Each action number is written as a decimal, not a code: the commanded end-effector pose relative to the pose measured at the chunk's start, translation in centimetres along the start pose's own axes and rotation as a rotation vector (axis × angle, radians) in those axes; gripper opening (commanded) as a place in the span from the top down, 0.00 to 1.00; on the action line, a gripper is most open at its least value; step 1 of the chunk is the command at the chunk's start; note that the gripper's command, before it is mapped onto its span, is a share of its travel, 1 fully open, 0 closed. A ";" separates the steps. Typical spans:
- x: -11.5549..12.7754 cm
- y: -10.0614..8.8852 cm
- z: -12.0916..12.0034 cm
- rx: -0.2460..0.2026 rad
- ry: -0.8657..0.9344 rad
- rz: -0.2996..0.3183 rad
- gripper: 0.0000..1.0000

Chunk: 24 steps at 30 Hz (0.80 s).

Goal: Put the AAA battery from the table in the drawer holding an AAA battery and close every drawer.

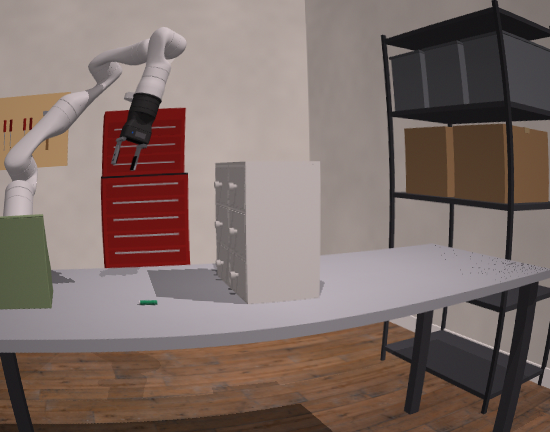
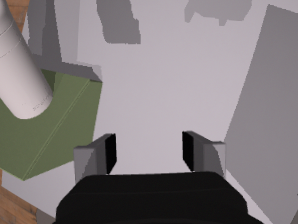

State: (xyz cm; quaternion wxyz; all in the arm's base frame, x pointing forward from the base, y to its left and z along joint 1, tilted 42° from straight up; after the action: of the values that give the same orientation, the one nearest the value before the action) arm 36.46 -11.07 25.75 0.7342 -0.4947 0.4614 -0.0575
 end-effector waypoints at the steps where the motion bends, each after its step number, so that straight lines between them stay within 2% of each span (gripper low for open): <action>1: 0.2 0.0 -0.3 0.003 0.008 0.001 0.00; 3: 0.2 0.0 -0.3 0.003 0.008 0.001 0.00; 4: 1.3 -0.7 -1.1 0.043 0.045 0.004 0.00; 12: 1.3 -0.7 -1.1 0.043 0.045 0.004 0.00; 13: 2.3 -1.3 -1.9 0.080 0.080 0.006 0.00; 21: 2.3 -1.3 -1.9 0.080 0.080 0.006 0.00; 22: 3.3 -1.9 -2.7 0.115 0.112 0.007 0.00; 24: 3.3 -1.9 -2.7 0.115 0.112 0.007 0.00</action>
State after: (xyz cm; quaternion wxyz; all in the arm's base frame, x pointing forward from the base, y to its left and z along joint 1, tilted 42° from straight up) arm 37.18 -14.78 25.18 0.7367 -0.4508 0.4935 -0.1027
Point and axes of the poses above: the point where the finger pads meet when closed, its own y axis out along the fingers, its own z axis across the jaws, x = y × z, the point moved 10 cm from there along -y, back along the fingers, and after that the axes turned 14 degrees about -y, right-handed, at the moved point
